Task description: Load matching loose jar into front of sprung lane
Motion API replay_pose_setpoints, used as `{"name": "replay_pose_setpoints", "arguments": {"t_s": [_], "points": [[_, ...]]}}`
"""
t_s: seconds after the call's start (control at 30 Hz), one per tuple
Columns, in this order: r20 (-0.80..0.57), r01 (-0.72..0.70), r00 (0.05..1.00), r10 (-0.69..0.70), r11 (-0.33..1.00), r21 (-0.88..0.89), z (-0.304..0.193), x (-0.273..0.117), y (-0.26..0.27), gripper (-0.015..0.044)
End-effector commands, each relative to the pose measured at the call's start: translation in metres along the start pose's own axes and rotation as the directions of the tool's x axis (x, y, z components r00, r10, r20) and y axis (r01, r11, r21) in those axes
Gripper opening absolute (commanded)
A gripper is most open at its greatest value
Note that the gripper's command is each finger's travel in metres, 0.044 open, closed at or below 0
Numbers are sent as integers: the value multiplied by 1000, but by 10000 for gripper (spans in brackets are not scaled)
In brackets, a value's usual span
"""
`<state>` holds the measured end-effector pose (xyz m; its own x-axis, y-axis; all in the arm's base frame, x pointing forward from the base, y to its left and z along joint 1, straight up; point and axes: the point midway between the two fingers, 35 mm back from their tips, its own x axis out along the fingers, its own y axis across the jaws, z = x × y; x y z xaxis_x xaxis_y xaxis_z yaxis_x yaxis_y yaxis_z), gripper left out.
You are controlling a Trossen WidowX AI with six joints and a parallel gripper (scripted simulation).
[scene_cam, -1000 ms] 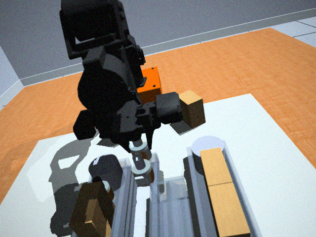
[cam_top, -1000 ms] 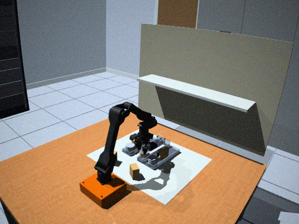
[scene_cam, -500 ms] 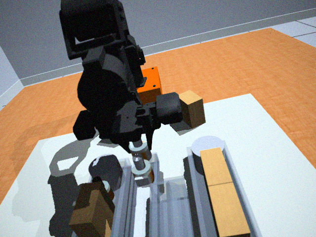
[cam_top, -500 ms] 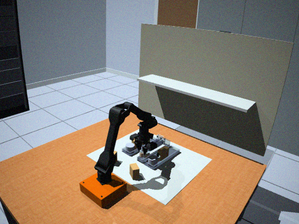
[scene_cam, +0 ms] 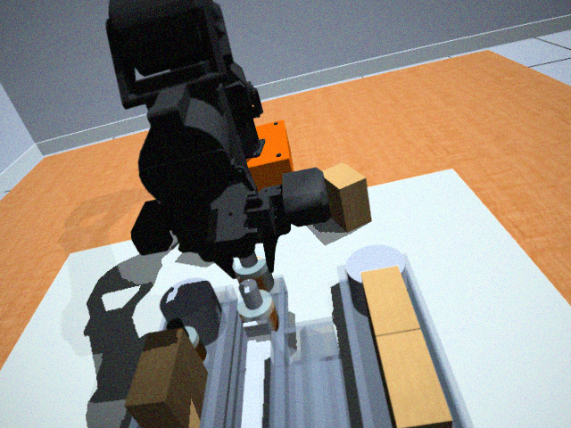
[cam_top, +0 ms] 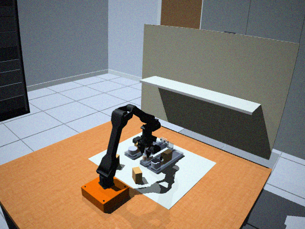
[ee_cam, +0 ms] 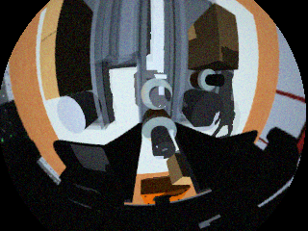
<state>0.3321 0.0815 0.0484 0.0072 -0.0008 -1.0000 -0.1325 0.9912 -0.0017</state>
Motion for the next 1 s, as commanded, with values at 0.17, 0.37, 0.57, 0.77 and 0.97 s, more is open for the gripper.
{"name": "replay_pose_setpoints", "arguments": {"t_s": [0.17,0.37,0.57,0.77,0.97], "points": [[31,-4,999,4,1000,-5,10,-5,1,0],[31,-4,999,4,1000,-5,11,-5,1,0],[32,-4,999,4,1000,-5,11,-5,1,0],[32,-4,999,4,1000,-5,11,-3,1,0],[32,-4,999,4,1000,-5,11,-1,1,0]]}}
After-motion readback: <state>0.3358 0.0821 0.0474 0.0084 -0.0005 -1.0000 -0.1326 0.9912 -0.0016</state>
